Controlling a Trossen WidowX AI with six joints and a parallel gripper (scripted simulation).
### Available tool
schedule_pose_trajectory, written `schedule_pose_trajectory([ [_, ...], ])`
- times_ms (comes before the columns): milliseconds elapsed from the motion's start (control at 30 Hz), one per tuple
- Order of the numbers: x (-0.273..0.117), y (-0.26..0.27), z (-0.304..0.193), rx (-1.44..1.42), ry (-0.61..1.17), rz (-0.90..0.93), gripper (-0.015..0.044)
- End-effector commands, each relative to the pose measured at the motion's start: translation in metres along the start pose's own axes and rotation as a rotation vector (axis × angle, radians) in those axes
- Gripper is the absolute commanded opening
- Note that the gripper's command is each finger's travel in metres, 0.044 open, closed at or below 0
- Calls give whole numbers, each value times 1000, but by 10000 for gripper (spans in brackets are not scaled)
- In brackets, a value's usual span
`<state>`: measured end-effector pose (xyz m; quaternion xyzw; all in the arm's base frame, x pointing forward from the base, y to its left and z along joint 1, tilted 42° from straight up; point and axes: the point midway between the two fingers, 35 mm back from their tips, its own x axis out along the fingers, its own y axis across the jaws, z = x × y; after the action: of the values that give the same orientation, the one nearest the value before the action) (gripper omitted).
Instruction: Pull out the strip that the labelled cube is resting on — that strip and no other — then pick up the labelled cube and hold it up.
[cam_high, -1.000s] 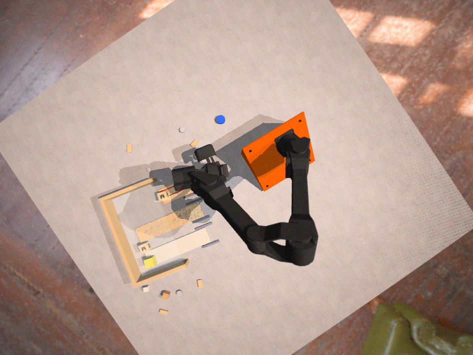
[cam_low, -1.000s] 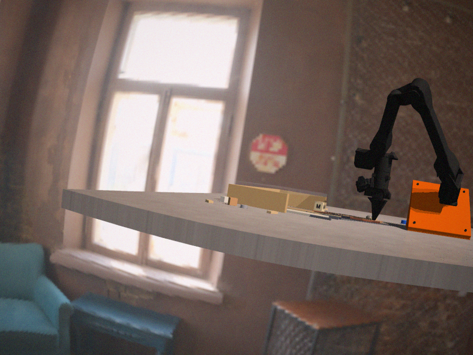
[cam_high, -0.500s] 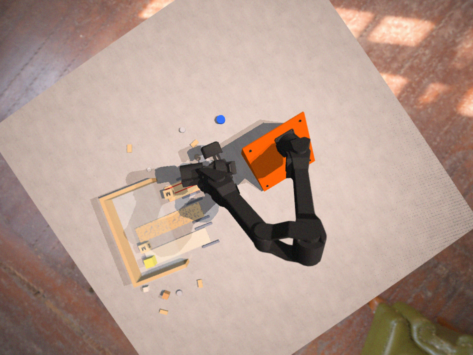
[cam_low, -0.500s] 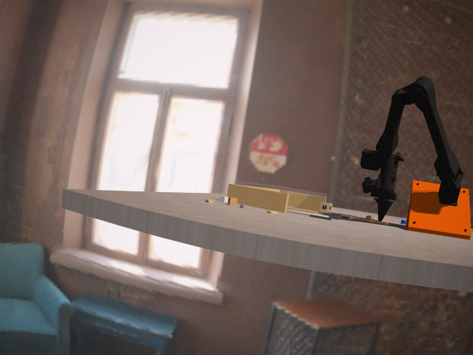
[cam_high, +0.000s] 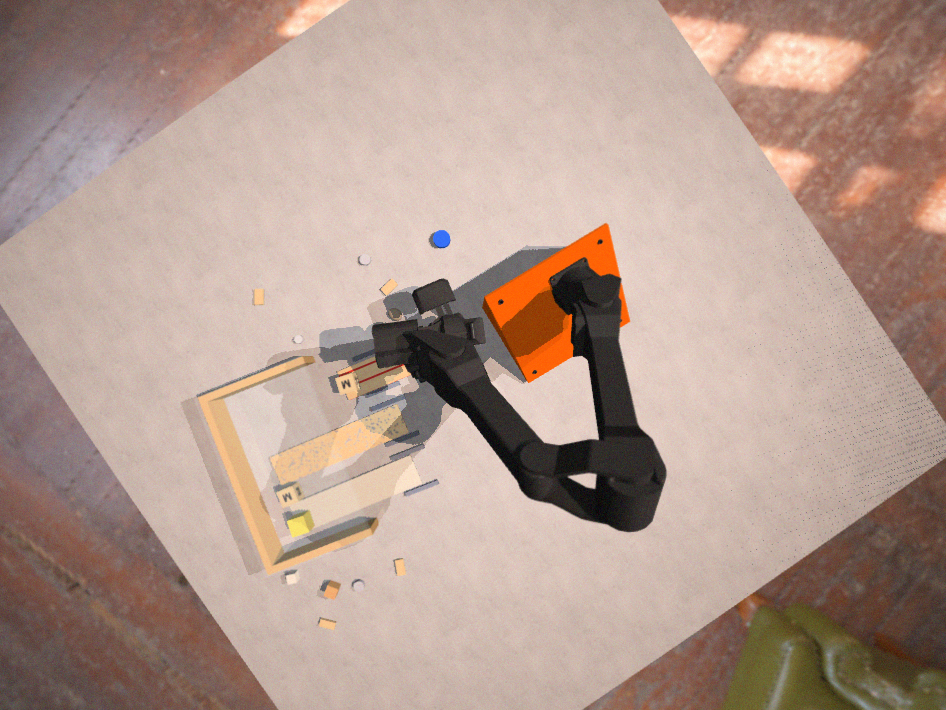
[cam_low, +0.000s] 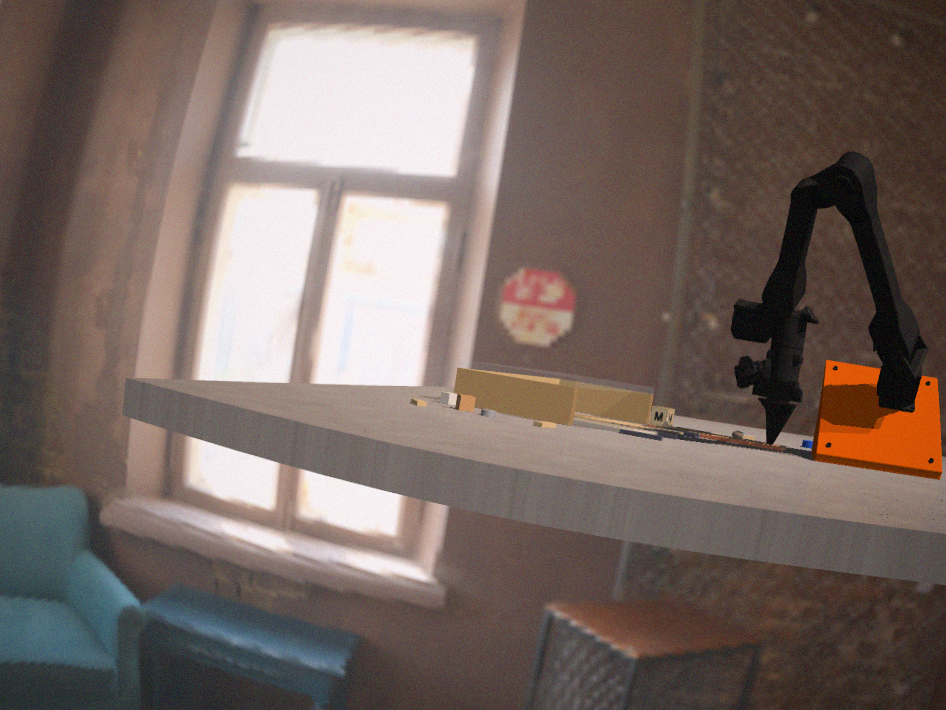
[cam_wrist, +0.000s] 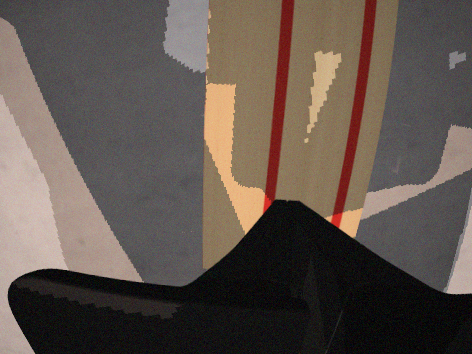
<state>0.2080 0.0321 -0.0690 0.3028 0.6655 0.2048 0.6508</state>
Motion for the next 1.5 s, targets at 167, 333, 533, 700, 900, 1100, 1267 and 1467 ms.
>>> schedule_pose_trajectory([
  [167, 3, 0, -9, 4, 25, -2, 0],
  [333, 3, 0, -9, 4, 25, -2, 0],
  [533, 3, 0, -9, 4, 25, -2, 0],
  [700, 3, 0, -9, 4, 25, -2, 0],
  [900, 3, 0, -9, 4, 25, -2, 0],
  [1100, -32, -1, 1, 3, 18, -4, 0],
  [1267, -41, -1, 3, 11, 24, -4, 26],
  [1467, -42, 0, 32, 100, 23, -5, 184],
])
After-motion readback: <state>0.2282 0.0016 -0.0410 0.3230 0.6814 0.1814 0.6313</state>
